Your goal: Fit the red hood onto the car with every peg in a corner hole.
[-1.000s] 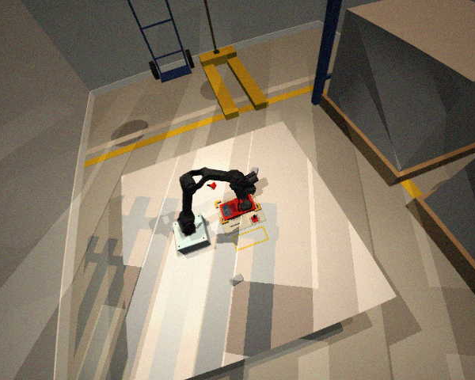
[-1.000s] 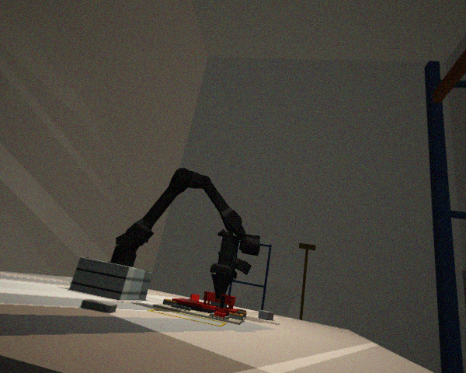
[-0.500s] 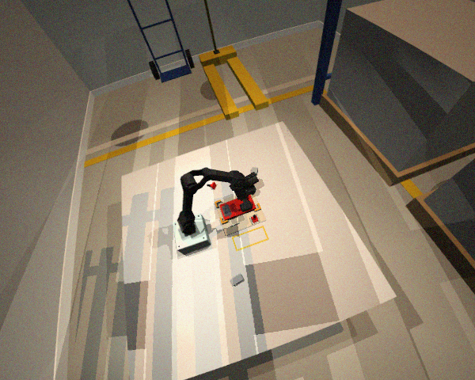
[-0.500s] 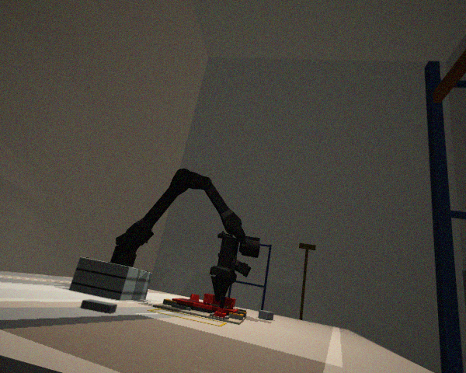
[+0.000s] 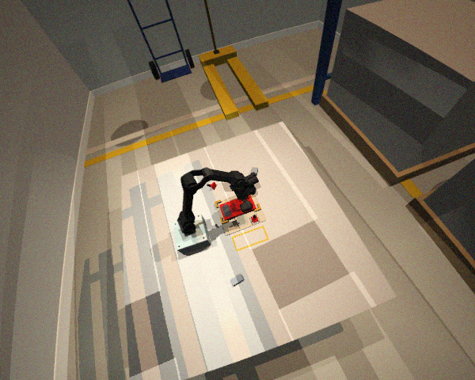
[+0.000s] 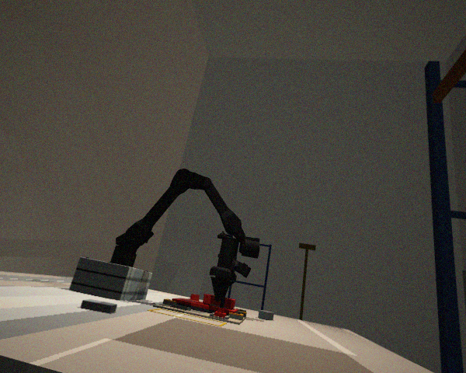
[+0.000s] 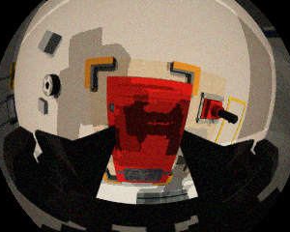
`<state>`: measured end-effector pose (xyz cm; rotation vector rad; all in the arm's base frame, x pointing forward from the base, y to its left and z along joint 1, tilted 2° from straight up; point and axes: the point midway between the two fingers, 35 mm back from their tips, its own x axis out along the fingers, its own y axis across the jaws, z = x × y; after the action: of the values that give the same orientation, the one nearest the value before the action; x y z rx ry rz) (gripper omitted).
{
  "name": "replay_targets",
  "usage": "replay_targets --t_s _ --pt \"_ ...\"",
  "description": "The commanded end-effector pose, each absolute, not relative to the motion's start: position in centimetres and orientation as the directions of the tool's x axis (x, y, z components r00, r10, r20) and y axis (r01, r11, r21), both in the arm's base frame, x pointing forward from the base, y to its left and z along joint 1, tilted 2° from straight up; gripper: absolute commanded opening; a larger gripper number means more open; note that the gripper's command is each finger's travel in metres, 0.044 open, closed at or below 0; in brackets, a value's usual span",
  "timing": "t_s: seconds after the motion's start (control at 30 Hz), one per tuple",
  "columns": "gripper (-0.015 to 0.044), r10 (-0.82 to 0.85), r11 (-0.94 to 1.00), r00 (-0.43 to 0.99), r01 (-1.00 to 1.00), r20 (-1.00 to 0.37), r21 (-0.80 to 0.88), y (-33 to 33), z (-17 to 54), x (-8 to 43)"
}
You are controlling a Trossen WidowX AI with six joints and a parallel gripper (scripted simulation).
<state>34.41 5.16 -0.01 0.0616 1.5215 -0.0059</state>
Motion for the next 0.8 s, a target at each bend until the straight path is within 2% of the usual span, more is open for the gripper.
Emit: replay_targets --t_s 0.0,0.33,0.47,0.77 --pt "0.0184 0.035 0.998 0.05 0.042 -0.998 0.037 5.2 0.0 34.4" --pt "0.044 0.035 0.998 0.05 0.042 -0.998 0.037 5.2 0.0 34.4" --pt "0.044 0.035 0.998 0.05 0.042 -0.998 0.038 5.1 0.6 34.5" --pt "0.044 0.043 0.998 0.047 0.042 -0.998 0.045 4.8 7.1 34.1"
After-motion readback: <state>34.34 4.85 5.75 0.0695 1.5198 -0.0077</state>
